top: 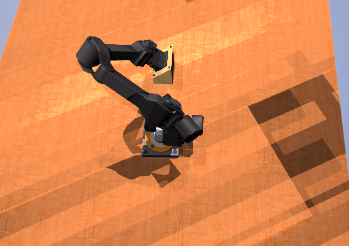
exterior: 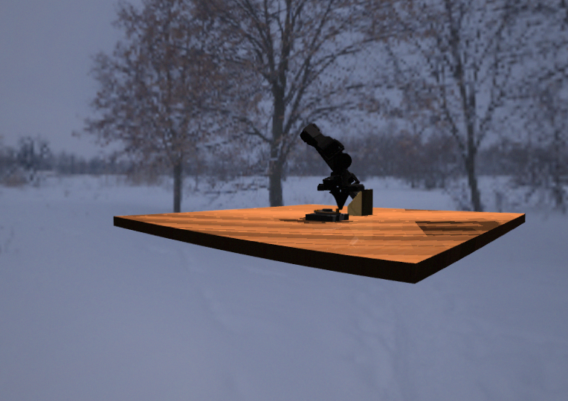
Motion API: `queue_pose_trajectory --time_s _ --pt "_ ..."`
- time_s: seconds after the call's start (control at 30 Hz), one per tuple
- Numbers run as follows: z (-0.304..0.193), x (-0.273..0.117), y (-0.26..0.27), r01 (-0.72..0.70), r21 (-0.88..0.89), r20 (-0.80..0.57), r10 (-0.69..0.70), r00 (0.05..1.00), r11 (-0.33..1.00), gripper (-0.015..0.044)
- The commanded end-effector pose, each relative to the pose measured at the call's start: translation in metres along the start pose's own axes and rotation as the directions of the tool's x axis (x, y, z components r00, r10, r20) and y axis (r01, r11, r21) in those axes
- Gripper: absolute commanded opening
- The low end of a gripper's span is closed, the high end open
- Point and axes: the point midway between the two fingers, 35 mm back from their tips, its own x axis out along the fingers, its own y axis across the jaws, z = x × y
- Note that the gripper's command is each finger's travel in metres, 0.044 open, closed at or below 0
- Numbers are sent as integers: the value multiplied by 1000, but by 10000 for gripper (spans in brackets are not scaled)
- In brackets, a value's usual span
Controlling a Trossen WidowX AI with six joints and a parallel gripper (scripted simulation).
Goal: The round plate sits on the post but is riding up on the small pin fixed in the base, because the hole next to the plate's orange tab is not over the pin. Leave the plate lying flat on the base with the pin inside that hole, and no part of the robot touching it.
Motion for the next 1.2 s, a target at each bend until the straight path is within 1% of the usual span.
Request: queue_pose_trajectory --time_s 0.0,1.17 --pt "4 1 1 2 -2 2 -2 1000 1000 0" --pt "32 1 1 2 -1 2 -2 1000 1000 0"
